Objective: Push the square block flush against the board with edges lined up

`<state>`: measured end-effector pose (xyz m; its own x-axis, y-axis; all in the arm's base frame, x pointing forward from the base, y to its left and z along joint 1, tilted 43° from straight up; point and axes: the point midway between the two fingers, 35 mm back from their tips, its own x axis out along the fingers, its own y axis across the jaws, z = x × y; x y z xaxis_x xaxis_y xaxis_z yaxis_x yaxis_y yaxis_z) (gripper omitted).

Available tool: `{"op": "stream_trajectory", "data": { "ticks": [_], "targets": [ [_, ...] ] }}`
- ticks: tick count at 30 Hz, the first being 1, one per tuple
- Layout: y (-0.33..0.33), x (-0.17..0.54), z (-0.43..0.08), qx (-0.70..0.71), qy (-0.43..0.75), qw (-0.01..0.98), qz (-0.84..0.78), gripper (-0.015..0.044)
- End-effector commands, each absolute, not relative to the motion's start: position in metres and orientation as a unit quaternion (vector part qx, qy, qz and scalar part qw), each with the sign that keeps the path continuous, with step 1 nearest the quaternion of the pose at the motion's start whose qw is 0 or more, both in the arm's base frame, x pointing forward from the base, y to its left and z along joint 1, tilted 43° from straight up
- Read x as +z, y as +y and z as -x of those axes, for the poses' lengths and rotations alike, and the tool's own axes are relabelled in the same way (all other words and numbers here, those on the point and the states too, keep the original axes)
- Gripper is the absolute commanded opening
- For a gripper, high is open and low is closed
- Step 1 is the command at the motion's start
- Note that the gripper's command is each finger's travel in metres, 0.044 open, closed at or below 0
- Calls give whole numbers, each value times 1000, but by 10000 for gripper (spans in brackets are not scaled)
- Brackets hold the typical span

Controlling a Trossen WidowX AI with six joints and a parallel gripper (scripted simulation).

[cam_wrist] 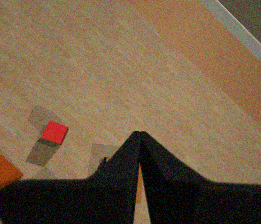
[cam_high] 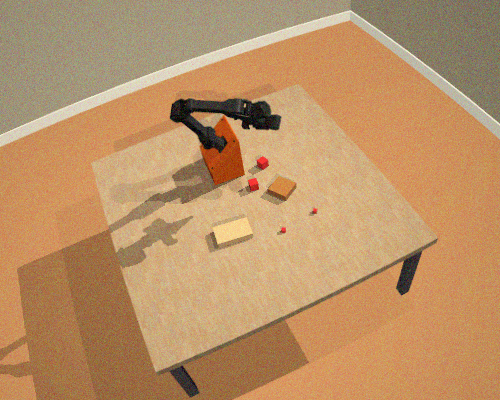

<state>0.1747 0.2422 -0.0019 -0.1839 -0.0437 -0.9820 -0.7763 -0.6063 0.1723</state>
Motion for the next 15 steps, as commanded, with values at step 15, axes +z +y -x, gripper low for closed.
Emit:
{"op": "stream_trajectory", "data": {
  "ticks": [15],
  "targets": [
    [182, -171, -249, 512, 519, 164, 665, 0]
  ]
}}
